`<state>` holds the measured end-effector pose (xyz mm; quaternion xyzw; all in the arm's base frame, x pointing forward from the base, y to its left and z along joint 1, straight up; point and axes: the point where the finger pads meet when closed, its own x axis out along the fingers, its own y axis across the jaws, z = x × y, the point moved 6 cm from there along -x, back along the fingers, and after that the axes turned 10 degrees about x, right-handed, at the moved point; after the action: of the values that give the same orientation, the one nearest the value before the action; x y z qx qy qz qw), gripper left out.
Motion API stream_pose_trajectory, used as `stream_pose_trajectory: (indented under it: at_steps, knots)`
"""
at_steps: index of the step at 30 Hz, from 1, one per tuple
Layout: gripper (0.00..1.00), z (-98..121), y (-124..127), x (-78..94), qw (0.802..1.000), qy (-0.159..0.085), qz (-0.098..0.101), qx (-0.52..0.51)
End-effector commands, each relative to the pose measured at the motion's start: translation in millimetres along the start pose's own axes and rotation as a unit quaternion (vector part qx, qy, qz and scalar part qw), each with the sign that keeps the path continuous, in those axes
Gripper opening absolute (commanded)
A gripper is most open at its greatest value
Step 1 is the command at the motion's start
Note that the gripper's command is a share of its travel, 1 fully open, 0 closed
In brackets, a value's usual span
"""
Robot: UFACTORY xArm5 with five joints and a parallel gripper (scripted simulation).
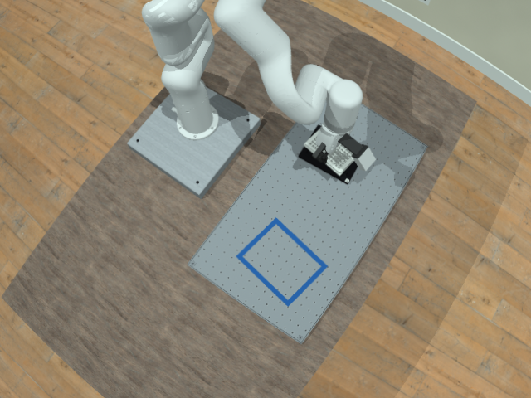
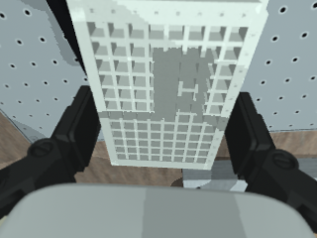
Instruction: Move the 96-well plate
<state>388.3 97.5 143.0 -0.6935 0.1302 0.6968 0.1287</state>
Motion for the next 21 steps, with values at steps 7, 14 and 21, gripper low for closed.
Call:
stream_pose_trajectory:
  at_steps: [7,14,21]
  knots:
    - [0.00,-15.9,27.0,-0.2,1.000,0.002,-0.001,0.008]
    - [0.00,-27.0,47.6,0.6,1.000,0.002,-0.001,0.008]
    - [0.00,-34.9,62.4,1.2,1.000,0.002,-0.001,0.008]
